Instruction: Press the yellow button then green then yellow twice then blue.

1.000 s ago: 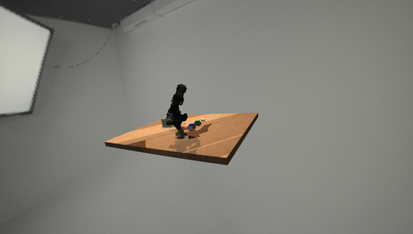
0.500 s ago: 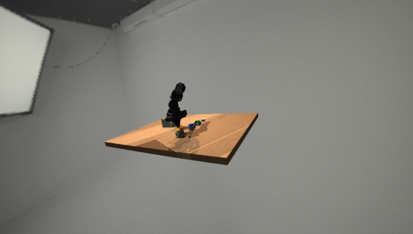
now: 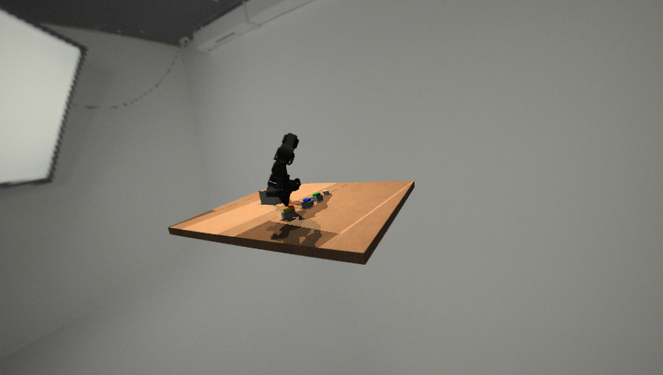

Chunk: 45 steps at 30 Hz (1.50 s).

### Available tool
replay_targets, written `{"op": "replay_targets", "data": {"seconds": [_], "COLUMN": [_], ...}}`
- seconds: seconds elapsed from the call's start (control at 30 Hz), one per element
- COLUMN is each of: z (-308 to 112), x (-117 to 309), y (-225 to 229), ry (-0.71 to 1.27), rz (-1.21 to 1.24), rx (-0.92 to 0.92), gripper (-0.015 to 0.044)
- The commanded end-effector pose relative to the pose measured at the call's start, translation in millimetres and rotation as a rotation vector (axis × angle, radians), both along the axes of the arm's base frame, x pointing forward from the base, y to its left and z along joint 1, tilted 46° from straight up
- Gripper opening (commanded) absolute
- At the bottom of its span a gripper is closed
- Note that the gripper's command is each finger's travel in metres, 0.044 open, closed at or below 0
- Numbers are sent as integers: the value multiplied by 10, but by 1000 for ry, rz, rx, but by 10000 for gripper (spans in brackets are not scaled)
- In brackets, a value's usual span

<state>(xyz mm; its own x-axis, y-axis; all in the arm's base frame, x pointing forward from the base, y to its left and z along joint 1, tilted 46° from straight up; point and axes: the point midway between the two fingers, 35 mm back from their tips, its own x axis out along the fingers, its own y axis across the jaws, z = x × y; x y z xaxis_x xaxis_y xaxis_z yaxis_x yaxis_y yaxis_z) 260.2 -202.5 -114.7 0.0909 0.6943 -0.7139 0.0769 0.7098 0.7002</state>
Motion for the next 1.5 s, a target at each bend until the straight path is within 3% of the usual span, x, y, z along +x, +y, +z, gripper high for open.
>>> {"op": "replay_targets", "data": {"seconds": [0.0, 0.97, 1.3, 1.47], "z": [-56, -117, 163, 531], "x": [6, 12, -20, -74], "y": [69, 133, -154, -514], "ry": [3, 2, 3, 5], "rz": [-2, -2, -2, -2], "rx": [7, 7, 6, 5], "gripper": [20, 20, 20, 20]}}
